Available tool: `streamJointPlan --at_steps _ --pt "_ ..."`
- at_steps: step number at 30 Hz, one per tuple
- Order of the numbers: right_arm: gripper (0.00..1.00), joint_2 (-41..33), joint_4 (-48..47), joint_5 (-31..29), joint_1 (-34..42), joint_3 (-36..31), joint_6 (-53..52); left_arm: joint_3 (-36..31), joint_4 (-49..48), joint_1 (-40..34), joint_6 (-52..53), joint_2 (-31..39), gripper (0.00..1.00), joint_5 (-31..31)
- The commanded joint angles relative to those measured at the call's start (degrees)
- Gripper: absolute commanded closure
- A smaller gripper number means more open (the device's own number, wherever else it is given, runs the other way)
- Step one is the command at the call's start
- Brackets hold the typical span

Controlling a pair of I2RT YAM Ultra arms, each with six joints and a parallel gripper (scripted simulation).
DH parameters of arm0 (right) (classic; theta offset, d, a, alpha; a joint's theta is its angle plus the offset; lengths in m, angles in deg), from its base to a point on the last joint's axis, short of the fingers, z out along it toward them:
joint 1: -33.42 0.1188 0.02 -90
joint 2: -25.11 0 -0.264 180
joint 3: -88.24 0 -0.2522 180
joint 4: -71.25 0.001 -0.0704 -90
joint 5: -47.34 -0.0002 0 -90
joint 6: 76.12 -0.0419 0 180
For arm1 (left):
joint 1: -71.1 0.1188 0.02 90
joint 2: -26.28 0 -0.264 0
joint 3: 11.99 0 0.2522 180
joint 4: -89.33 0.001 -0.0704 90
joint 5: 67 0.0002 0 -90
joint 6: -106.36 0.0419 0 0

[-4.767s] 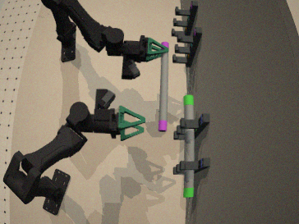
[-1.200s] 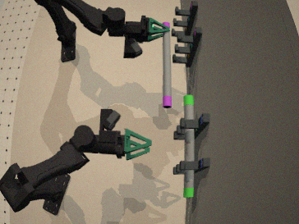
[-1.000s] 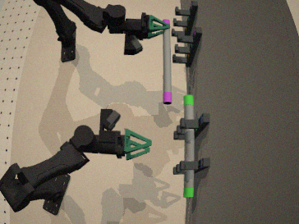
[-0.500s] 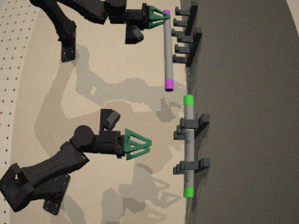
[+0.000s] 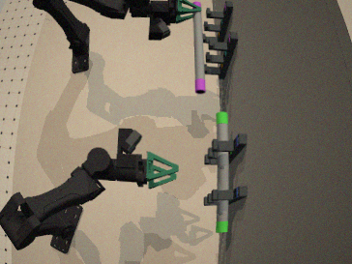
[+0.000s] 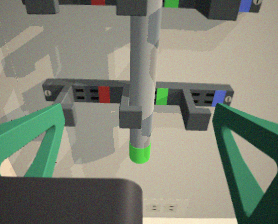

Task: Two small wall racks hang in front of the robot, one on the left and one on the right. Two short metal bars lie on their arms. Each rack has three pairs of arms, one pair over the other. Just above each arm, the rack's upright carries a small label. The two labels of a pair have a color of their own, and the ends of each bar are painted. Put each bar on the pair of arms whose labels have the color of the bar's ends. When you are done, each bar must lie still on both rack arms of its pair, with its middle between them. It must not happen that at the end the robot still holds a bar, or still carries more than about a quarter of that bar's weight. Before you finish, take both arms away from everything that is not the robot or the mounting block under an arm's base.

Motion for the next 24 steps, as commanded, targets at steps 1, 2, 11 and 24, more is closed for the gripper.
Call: streamJointPlan --at_steps 1,2,11,24 --pt "0.0 -1.44 -0.33 0.41 -0.56 -0.26 -0.62 3.03 -0.47 1.3 -1.56 2.31 1.0 2.44" --pt "0.0 -1.44 -0.33 0.41 -0.56 -0.26 -0.62 3.03 -0.47 1.3 -1.56 2.31 1.0 2.44" --pt "0.0 -1.44 -0.33 0.41 -0.56 -0.26 -0.62 5.3 2.61 5.9 -1.55 3.19 1.0 6.94" --pt "0.0 -1.44 -0.33 0.41 -0.56 -0.26 -0.62 8.54 6.04 11.59 -1.57 3.46 1.0 12.53"
